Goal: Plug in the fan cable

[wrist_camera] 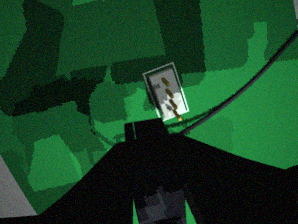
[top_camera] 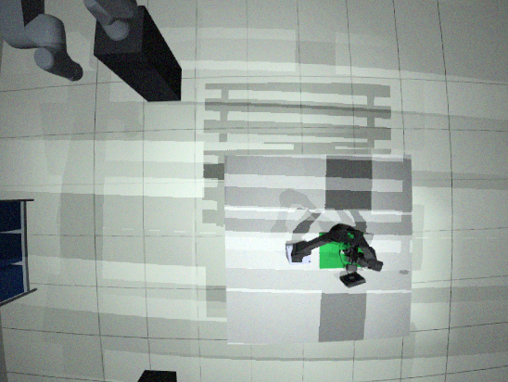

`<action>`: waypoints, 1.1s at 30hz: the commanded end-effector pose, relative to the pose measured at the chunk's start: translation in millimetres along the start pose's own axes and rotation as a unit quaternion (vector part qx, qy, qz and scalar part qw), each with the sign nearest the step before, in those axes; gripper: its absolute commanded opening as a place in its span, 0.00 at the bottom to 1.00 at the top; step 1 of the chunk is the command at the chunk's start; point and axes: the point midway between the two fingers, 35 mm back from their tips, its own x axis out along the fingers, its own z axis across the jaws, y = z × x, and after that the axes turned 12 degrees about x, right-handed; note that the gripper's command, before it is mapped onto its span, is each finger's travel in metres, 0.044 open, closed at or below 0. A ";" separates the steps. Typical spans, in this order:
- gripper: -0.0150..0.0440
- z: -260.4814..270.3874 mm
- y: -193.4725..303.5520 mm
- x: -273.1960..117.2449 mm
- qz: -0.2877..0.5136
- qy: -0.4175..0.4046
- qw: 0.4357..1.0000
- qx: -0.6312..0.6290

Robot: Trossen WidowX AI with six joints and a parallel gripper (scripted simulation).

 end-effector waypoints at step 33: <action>0.25 -17.8 -16.5 7.7 0.003 0.001 0.994 -0.109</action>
